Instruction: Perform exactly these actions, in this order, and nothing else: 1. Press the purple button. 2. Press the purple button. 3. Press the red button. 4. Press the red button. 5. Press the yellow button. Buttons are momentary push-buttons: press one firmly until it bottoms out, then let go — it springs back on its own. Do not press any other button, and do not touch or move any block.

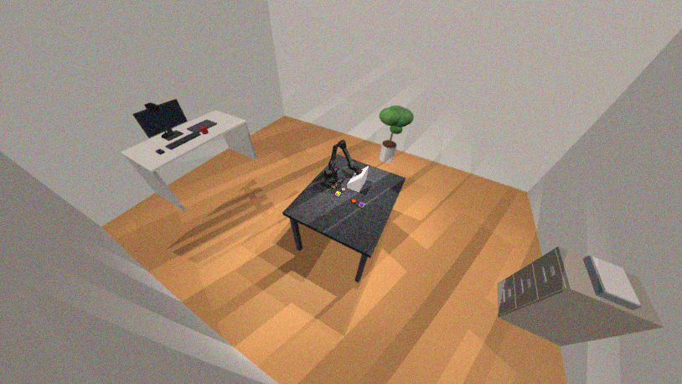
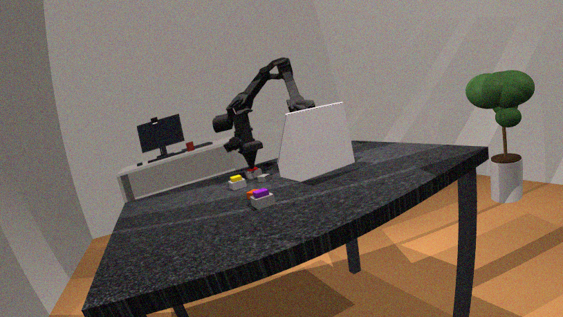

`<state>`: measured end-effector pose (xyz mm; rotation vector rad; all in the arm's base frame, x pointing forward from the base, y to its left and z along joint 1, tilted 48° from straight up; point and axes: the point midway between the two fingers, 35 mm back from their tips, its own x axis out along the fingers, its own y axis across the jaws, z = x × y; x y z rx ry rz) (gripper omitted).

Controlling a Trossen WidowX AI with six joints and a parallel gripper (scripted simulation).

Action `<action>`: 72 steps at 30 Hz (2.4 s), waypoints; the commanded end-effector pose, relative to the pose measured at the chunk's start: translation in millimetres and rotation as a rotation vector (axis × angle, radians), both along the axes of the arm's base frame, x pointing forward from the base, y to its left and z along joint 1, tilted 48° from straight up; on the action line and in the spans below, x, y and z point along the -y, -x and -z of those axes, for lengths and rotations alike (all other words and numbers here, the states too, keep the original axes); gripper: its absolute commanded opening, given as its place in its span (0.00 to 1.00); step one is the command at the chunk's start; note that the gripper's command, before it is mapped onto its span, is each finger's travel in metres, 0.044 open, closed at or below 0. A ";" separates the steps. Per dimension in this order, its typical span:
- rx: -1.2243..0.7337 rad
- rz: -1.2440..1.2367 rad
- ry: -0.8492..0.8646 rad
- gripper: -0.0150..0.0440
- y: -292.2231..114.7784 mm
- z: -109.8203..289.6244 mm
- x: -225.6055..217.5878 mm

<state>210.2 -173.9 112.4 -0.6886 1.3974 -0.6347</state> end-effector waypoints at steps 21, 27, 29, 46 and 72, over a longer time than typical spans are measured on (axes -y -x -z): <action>-0.010 -0.004 -0.008 0.29 1.6 -10.4 -16.1; -0.010 -0.005 -0.007 0.29 1.0 -4.1 -8.7; -0.010 -0.005 -0.007 0.29 1.0 -2.0 -6.3; -0.010 -0.005 -0.005 0.29 1.0 2.5 -0.6; -0.012 -0.005 -0.010 0.29 7.4 -59.8 -72.4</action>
